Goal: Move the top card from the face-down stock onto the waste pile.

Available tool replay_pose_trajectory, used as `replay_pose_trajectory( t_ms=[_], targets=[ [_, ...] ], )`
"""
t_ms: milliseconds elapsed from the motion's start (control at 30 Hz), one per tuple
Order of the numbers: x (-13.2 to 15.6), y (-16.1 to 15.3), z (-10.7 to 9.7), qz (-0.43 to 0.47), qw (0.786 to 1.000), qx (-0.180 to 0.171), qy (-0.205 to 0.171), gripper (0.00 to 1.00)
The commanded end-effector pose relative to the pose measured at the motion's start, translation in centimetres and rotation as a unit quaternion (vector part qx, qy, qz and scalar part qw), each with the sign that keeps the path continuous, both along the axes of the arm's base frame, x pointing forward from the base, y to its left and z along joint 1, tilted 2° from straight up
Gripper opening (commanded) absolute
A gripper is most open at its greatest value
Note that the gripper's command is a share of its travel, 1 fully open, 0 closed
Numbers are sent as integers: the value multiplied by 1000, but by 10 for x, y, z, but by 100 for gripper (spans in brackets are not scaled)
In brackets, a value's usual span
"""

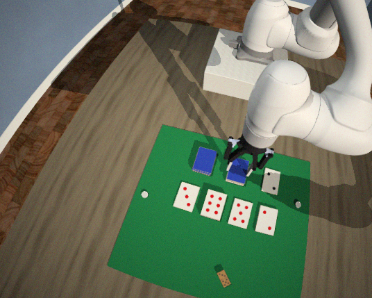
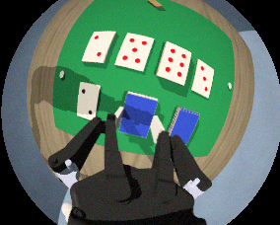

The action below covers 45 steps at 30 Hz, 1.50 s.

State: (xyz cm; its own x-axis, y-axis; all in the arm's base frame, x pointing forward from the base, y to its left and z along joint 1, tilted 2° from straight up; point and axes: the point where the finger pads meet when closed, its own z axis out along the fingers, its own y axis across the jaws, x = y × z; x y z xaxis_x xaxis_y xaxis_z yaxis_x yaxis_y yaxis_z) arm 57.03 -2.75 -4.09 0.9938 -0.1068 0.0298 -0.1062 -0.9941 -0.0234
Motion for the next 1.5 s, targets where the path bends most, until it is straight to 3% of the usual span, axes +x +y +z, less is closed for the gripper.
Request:
replay_pose_trajectory(
  t_ms=[0,1467],
  targets=[
    [3,2,0,-2,1000,0,-2,43],
    [3,2,-5,-2,1000,0,-2,43]
  ],
)
